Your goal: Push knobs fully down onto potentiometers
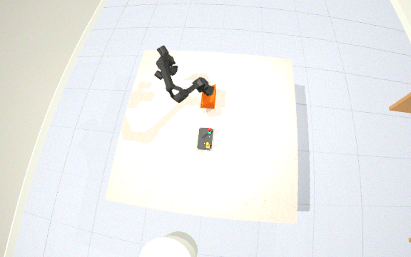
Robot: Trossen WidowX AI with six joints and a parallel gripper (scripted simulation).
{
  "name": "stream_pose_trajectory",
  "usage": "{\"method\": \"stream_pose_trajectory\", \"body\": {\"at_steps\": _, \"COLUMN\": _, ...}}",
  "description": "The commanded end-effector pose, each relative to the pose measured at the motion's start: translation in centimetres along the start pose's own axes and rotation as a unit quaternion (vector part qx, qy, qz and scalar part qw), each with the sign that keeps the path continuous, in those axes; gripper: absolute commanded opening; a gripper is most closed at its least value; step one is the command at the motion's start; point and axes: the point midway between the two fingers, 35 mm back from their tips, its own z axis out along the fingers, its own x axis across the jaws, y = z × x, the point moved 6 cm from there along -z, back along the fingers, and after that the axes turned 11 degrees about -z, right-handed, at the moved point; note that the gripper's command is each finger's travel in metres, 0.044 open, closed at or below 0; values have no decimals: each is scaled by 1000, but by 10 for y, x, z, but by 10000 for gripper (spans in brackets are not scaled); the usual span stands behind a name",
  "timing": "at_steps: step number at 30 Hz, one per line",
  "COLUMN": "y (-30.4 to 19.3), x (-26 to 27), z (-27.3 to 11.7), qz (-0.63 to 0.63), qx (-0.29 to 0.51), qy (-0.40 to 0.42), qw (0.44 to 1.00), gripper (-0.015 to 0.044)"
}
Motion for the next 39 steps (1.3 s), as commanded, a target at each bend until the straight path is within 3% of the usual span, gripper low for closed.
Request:
{"method": "stream_pose_trajectory", "body": {"at_steps": 1, "y": 0, "x": 0, "z": 0, "qz": -1, "qx": -1, "qy": -1, "qw": 1000, "gripper": 374}}
{"method": "stream_pose_trajectory", "body": {"at_steps": 15, "y": 5, "x": 0, "z": 24, "qz": -78, "qx": -62, "qy": -84, "qw": 991, "gripper": 6}}
{"method": "stream_pose_trajectory", "body": {"at_steps": 39, "y": 21, "x": -25, "z": 75, "qz": -255, "qx": -153, "qy": -250, "qw": 921, "gripper": 0}}
